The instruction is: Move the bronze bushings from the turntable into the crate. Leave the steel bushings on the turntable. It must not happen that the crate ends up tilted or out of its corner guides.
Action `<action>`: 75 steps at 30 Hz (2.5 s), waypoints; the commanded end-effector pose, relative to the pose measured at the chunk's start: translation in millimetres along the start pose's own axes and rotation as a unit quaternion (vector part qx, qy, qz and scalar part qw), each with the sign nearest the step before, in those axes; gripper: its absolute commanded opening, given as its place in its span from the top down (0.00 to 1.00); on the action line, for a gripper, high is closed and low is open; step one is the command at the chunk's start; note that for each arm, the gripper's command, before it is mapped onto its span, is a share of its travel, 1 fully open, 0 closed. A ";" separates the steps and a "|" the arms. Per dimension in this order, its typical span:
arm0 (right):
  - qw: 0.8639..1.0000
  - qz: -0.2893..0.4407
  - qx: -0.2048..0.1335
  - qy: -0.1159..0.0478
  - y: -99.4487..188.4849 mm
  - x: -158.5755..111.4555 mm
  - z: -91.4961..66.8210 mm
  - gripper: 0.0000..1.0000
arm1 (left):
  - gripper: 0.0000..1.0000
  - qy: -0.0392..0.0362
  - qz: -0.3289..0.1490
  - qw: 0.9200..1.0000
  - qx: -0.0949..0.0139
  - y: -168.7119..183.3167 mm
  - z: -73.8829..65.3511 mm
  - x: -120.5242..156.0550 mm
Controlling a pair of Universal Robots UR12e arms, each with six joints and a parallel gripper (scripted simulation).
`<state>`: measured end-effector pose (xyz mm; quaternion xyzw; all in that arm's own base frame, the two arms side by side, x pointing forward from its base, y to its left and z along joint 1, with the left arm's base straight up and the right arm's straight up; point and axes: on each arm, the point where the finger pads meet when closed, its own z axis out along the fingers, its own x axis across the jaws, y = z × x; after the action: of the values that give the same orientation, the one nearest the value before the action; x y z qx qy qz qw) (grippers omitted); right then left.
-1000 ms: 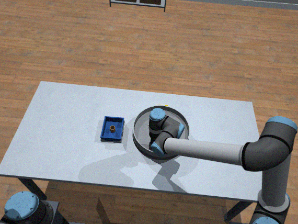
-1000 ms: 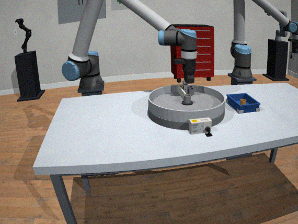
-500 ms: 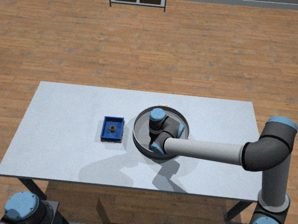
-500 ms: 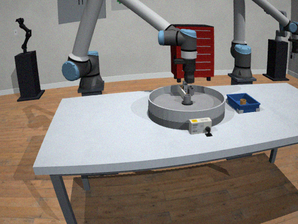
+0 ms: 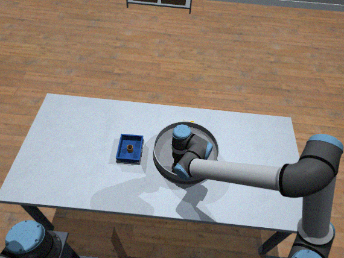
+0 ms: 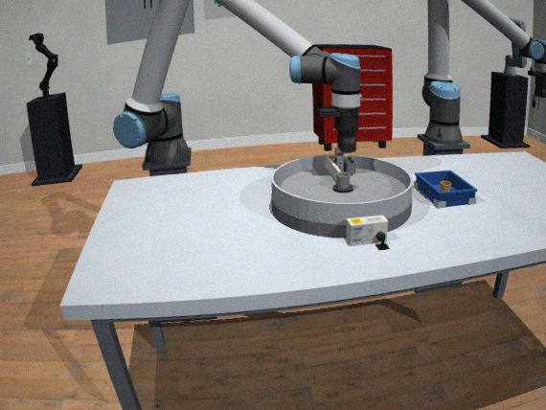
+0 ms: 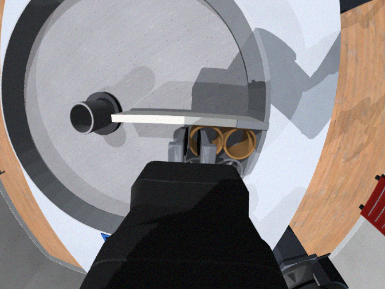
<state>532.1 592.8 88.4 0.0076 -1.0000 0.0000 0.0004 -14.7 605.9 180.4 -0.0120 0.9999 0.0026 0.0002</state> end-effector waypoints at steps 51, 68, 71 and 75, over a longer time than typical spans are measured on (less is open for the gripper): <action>1.000 0.000 0.000 -0.001 -0.5 -0.3 -1.6 1.00 | 0.00 0.000 -0.002 1.000 0.003 -2.1 3.3 1.8; 1.000 0.000 -0.003 -0.002 1.4 -1.4 -58.7 1.00 | 0.00 0.000 -0.002 1.000 0.003 -2.1 3.3 1.8; 1.000 0.000 -0.003 -0.002 1.4 -1.4 -70.1 1.00 | 0.00 0.000 -0.002 1.000 0.003 -2.1 3.3 1.8; 1.000 0.000 -0.003 -0.002 1.3 -1.3 -78.5 1.00 | 0.00 0.000 -0.002 1.000 0.003 -2.1 3.3 1.8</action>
<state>533.1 594.3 159.7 0.0076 -1.0000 -0.0045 -0.0024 -14.7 605.9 180.4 -0.0120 0.9999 0.0026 0.0003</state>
